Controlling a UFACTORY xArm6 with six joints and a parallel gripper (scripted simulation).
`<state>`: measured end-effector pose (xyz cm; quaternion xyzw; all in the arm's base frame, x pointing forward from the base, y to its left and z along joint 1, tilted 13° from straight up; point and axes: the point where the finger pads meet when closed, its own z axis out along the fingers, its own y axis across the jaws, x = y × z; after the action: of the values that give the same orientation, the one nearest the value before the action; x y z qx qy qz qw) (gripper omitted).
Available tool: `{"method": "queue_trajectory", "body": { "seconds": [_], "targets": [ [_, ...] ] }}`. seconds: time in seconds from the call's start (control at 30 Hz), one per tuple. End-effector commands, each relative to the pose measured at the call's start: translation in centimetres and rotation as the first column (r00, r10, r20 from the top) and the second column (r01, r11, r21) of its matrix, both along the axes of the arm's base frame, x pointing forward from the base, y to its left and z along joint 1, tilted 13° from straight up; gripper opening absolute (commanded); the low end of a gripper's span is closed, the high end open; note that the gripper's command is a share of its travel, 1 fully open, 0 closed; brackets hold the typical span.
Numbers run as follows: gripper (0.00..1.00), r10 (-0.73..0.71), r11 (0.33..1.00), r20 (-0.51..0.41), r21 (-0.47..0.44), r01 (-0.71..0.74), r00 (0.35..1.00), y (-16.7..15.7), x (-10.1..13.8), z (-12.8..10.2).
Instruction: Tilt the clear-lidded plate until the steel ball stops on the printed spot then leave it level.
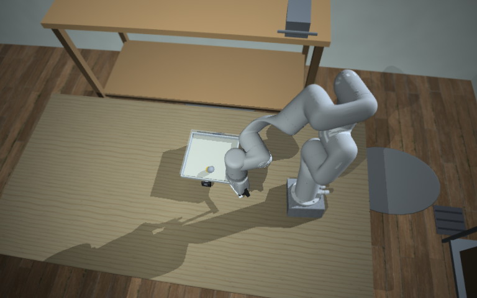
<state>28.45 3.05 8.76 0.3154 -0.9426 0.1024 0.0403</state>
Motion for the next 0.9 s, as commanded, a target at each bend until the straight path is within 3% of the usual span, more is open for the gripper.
{"method": "queue_trajectory", "body": {
  "seconds": [0.0, 0.87],
  "targets": [
    [0.00, 0.001, 1.000, 0.004, 0.001, -0.001, 1.000, 0.07, 0.17, 0.03],
    [0.00, 0.001, 1.000, 0.004, 0.001, -0.001, 1.000, -0.01, 0.11, 0.19]
  ]
}}
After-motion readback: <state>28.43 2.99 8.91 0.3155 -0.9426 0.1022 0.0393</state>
